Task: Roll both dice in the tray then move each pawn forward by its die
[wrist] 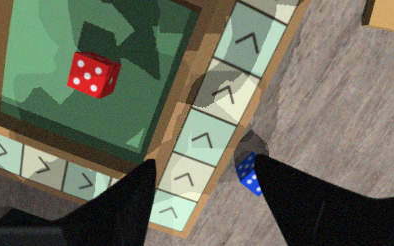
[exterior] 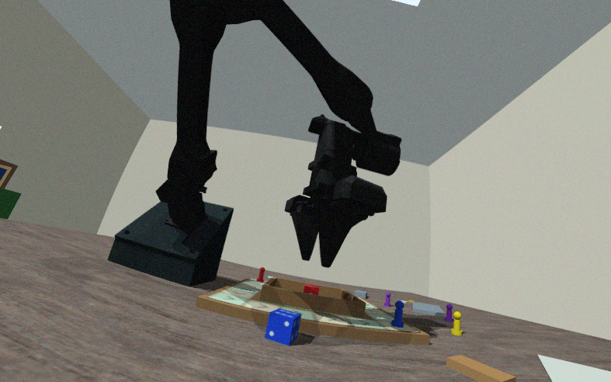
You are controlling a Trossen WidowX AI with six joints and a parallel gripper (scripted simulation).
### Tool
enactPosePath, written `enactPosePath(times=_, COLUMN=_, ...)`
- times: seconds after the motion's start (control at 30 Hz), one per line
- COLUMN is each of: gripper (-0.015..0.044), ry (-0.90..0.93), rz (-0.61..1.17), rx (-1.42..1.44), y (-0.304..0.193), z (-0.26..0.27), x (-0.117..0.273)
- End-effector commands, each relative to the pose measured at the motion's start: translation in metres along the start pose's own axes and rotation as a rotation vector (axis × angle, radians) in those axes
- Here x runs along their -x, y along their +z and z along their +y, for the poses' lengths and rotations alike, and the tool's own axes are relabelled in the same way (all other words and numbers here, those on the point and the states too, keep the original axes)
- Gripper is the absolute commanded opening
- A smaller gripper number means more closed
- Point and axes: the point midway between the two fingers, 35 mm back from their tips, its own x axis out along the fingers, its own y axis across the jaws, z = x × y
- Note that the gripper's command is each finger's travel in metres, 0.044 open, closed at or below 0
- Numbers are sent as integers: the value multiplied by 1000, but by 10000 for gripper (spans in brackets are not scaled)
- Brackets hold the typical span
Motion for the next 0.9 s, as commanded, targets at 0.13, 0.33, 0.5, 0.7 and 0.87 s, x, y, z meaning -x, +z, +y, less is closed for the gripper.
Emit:
enactPosePath(times=0.13, gripper=275, ry=-75, rz=-8, rx=-722, y=-50, z=-52, x=-6)
enactPosePath(times=0.33, gripper=275, ry=-75, rz=-8, rx=-722, y=-52, z=-50, x=-6)
enactPosePath(times=0.5, gripper=275, ry=-75, rz=-8, rx=-722, y=-52, z=-51, x=-13)
enactPosePath(times=0.7, gripper=275, ry=-76, rz=-8, rx=-722, y=-52, z=-53, x=-33)
enactPosePath(times=0.87, gripper=275, ry=-76, rz=-8, rx=-722, y=-52, z=-53, x=-37)
